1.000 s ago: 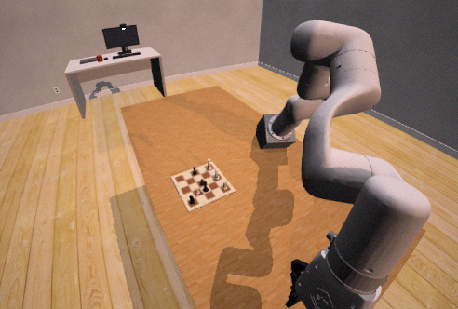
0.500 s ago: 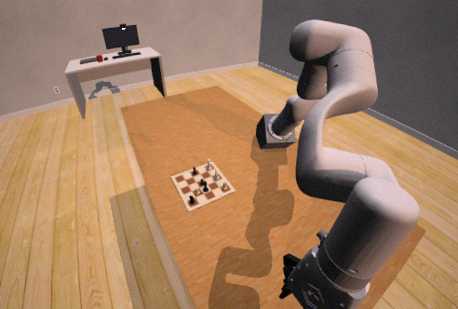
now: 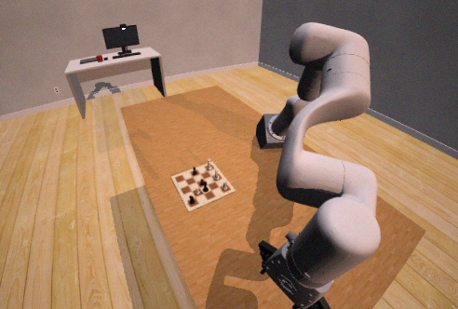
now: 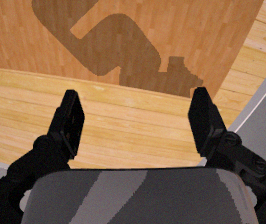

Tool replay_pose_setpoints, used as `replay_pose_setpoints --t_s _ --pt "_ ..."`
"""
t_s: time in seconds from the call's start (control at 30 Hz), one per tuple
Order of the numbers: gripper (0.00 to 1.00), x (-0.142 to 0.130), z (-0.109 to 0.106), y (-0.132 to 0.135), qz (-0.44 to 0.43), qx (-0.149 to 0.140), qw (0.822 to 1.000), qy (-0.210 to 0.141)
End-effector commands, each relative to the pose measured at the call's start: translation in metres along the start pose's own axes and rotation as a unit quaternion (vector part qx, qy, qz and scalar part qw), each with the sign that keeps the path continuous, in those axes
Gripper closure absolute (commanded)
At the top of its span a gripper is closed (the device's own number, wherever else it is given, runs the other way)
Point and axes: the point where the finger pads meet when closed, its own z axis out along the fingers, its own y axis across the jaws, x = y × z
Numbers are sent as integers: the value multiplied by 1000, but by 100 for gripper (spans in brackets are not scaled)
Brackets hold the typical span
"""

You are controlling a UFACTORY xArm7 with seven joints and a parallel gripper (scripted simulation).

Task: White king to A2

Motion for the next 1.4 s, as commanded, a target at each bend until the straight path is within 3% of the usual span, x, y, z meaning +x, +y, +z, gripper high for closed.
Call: replay_pose_setpoints --t_s 0.0,0.07,0.1,0.17,0.2,0.3,0.33,0.4,0.43,0.5,0.53,0.63,0.67,0.73,0.77,0.83,0.87,0.93,0.97,1.03,1.07,1.13,1.17,1.2,1.3,1.37 --pt "0 11 22 -35 -73 62 992 80" --pt "0 11 22 -35 -73 62 992 80" --pt "0 17 32 -50 -103 87 985 111" --pt "0 17 32 -50 -103 87 985 111" --pt "0 25 42 -66 -133 111 975 142" --pt "0 25 42 -66 -135 112 974 144" --pt "0 32 52 -82 -167 139 960 177" --pt "0 32 52 -82 -167 139 960 177" --pt "0 38 63 -99 -197 163 944 207" --pt "0 38 63 -99 -199 165 943 210" --pt "0 44 74 -115 -225 187 927 235" --pt "0 44 74 -115 -231 192 922 242" --pt "0 50 86 -133 -264 219 899 274" --pt "0 50 86 -133 -264 219 899 274" --pt "0 57 98 -151 -291 242 876 300" --pt "0 57 98 -151 -298 248 869 308" --pt "0 64 111 -169 -319 264 850 327" --pt "0 64 111 -169 -332 275 836 340" --pt "0 71 124 -189 -348 288 819 355" --pt "0 71 124 -189 -365 303 797 373" --pt "0 78 136 -207 -377 312 783 384" --pt "0 78 136 -207 -395 327 758 403" --pt "0 84 147 -223 -406 336 743 413" --pt "0 84 147 -223 -416 344 728 423" --pt "0 84 147 -223 -421 348 721 427" --pt "0 94 165 -249 -458 379 657 464"
